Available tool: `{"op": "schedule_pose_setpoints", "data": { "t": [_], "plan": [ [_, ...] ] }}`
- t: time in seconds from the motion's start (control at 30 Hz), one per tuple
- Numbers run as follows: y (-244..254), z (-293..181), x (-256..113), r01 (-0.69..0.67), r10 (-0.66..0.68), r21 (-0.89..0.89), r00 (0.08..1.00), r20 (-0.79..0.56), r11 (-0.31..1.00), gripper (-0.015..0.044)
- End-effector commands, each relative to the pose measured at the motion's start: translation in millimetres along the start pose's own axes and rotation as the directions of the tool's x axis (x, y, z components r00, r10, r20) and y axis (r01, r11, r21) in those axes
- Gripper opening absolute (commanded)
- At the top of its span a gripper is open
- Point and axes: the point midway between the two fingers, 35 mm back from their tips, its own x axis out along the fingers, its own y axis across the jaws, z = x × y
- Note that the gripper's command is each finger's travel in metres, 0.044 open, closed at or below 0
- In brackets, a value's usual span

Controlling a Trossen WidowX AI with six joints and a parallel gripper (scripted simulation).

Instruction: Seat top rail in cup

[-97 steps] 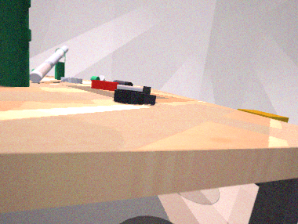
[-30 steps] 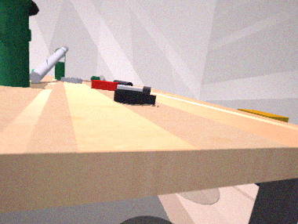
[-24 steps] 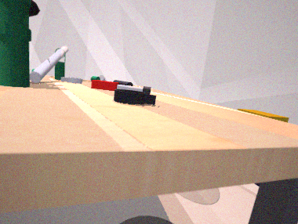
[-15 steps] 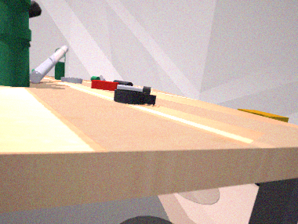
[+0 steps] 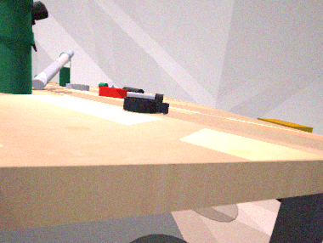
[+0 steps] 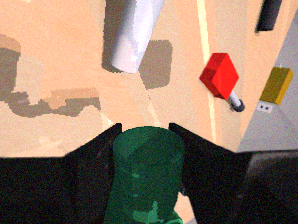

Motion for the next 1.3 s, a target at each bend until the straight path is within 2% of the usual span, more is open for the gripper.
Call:
{"op": "schedule_pose_setpoints", "data": {
  "t": [0.0, 1.27],
  "plan": [
    [-3.1, -0.1, 1.4, 0.005, -0.005, 0.021, 1.0, -0.012, 1.0, 0.0],
    [-23.0, -3.3, 12.9, 0.022, 0.011, 0.238, 0.991, -0.135, 0.971, 0.0]
  ]
}}
